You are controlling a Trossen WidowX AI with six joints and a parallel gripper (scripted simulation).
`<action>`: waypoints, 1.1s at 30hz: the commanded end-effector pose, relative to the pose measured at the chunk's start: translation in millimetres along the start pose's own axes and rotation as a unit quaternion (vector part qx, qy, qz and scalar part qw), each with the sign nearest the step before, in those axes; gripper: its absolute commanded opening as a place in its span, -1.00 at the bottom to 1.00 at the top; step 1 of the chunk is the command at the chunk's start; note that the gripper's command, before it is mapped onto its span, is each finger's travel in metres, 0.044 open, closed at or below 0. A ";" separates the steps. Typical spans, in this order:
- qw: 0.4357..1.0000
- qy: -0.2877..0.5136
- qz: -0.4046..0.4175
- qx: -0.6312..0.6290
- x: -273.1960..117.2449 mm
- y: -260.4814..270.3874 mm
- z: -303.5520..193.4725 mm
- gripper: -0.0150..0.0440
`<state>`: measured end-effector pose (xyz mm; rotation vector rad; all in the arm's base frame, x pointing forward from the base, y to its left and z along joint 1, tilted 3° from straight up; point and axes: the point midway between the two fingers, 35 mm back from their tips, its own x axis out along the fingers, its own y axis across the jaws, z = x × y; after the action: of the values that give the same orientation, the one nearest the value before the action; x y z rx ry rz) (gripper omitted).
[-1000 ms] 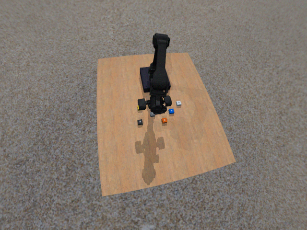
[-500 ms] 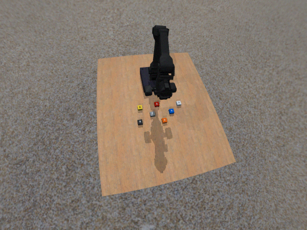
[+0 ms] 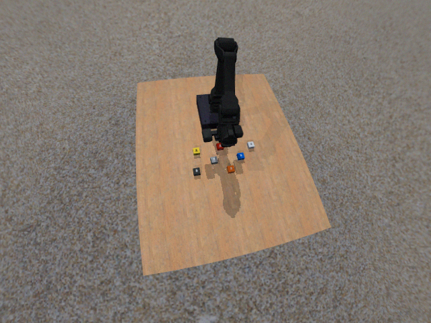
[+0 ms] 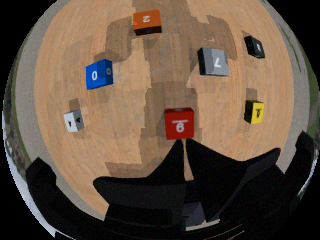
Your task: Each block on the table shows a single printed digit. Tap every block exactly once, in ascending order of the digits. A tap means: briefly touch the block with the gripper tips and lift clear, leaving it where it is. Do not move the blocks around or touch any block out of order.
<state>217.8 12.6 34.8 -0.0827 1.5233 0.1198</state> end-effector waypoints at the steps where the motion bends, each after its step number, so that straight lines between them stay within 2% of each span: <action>1: 1.000 -0.008 -0.003 0.001 0.9 -0.8 2.8 -0.42; 24: 1.000 -0.007 -0.003 0.001 30.1 -1.0 3.0 -0.42; 28: 1.000 -0.008 -0.003 0.001 2.2 -0.8 3.0 -0.42; 31: 1.000 -0.008 -0.003 0.001 -0.1 -0.8 2.7 -0.42; 33: 1.000 -0.008 -0.003 0.001 -3.5 6.0 7.6 -0.25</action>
<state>222.4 13.8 34.3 -0.0805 1.5031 0.1146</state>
